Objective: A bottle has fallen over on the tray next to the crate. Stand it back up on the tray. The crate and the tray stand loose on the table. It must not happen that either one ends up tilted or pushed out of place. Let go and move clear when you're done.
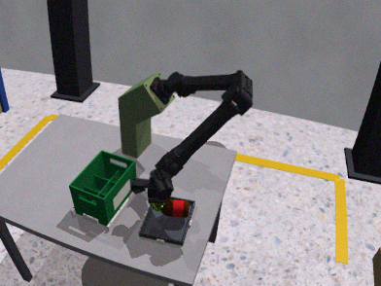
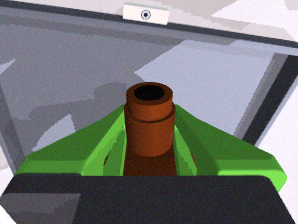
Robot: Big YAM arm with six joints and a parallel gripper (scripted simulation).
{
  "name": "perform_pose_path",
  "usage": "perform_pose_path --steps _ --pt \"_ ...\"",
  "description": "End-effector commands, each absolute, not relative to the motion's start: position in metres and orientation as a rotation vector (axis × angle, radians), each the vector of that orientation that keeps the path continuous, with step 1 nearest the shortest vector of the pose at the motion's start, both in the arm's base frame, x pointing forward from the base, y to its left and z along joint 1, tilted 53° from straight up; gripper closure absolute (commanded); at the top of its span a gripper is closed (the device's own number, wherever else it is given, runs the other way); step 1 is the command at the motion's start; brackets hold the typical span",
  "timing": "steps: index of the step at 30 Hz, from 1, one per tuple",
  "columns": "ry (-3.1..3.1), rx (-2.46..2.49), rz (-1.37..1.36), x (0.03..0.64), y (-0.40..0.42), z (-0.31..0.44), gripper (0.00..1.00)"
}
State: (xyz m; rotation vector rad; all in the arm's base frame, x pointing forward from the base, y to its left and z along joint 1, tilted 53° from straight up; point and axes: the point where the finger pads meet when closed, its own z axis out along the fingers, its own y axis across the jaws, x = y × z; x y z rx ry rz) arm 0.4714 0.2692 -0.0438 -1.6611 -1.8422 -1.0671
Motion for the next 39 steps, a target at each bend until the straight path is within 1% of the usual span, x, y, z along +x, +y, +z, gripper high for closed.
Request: perform_pose_path --steps 1,39 --pt "-1.834 -1.681 -1.104 0.481 0.248 -0.028 1.0" --pt "-1.836 -1.68 -1.108 0.469 0.199 0.011 1.0"
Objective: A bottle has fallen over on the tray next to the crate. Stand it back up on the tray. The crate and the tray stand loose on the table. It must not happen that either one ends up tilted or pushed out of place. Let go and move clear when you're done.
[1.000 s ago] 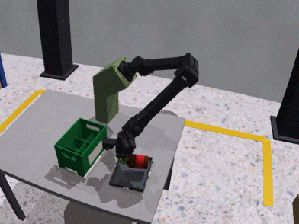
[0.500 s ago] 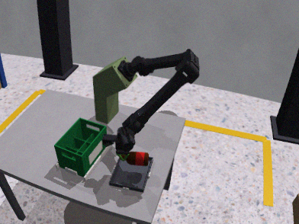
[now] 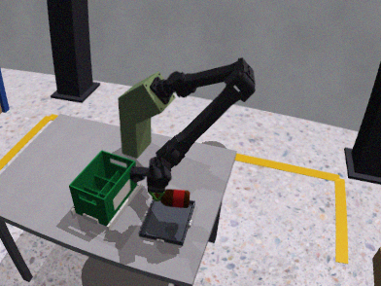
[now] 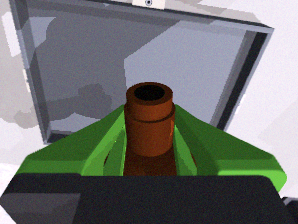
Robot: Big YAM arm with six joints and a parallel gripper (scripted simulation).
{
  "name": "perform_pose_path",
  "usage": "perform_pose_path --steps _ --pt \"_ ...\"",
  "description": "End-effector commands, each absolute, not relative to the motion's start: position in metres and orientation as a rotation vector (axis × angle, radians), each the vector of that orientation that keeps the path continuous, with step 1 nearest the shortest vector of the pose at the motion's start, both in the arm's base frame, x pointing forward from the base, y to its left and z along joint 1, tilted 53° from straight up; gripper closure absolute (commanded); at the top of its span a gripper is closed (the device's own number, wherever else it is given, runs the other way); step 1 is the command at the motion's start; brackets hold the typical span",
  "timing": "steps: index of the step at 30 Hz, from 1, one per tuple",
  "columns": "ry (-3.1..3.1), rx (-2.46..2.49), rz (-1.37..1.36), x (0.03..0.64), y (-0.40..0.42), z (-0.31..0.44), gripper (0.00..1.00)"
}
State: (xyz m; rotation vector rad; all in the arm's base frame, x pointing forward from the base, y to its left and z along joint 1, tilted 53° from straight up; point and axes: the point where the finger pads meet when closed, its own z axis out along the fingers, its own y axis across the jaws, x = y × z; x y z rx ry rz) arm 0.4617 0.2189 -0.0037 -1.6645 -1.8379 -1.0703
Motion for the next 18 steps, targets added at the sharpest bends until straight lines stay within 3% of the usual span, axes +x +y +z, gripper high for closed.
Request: perform_pose_path --steps 1,18 --pt "-1.836 -1.68 -1.108 0.469 0.199 0.011 1.0" --pt "-1.837 -1.679 -1.109 0.464 0.179 0.026 1.0"
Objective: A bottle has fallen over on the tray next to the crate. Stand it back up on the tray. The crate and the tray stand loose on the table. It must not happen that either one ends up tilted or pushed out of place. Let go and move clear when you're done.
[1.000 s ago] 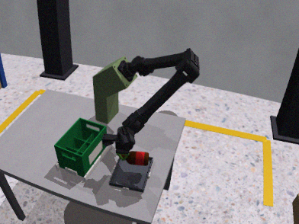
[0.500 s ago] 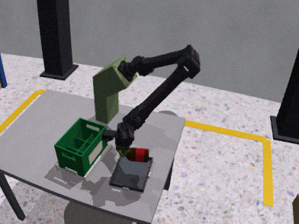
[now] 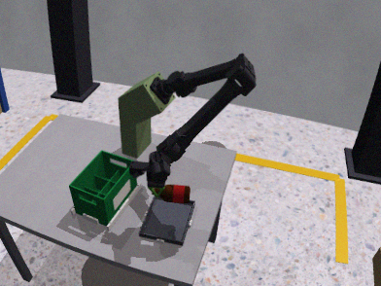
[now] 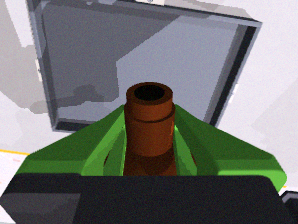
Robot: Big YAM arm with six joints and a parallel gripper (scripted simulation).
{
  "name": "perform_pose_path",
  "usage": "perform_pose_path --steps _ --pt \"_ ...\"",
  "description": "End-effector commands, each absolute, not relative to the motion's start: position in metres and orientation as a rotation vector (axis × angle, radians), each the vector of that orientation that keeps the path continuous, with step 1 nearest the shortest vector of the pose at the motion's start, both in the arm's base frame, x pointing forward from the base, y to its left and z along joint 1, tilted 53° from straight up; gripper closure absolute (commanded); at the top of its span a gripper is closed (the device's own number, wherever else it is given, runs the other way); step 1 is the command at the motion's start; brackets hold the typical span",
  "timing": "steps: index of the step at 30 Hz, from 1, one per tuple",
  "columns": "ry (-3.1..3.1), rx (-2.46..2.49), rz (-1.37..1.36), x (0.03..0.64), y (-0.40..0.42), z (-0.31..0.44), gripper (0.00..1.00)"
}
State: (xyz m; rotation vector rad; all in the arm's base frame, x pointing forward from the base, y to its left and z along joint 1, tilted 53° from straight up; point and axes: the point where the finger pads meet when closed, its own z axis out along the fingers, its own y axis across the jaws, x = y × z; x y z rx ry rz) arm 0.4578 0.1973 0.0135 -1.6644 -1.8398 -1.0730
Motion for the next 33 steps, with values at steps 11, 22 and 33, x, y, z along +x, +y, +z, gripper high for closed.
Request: perform_pose_path --steps 11,22,33 --pt "-1.838 -1.679 -1.11 0.461 0.169 0.034 1.0" --pt "-1.839 -1.679 -1.112 0.461 0.163 0.04 1.0" --pt "-1.84 -1.678 -1.113 0.46 0.157 0.044 1.0"
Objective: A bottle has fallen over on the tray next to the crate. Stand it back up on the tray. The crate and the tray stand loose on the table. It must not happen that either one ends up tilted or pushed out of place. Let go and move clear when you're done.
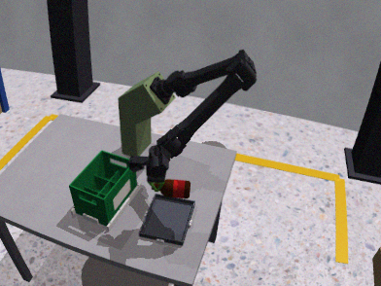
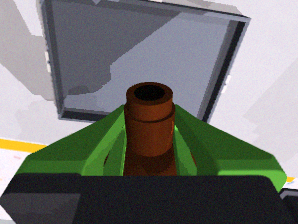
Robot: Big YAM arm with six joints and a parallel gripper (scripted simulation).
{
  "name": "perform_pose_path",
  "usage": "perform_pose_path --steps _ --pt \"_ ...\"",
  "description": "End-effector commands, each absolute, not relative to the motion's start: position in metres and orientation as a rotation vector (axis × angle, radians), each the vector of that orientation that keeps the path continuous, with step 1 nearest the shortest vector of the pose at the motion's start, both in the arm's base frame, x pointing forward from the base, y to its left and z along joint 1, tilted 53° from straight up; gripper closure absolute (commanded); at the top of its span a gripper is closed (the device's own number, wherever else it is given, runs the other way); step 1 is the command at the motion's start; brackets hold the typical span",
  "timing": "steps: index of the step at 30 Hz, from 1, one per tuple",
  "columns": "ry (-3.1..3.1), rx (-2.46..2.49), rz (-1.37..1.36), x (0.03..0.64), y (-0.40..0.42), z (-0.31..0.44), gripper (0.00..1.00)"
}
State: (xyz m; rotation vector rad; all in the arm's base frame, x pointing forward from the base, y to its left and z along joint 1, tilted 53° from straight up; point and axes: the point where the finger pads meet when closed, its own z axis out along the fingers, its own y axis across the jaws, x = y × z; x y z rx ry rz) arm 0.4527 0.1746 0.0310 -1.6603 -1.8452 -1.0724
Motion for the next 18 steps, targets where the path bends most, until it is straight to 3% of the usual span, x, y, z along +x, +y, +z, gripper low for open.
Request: perform_pose_path --steps 1,18 --pt "-1.84 -1.678 -1.113 0.4595 0.1574 0.0443 1.0" --pt "-1.839 -1.679 -1.114 0.4594 0.1544 0.0471 1.0"
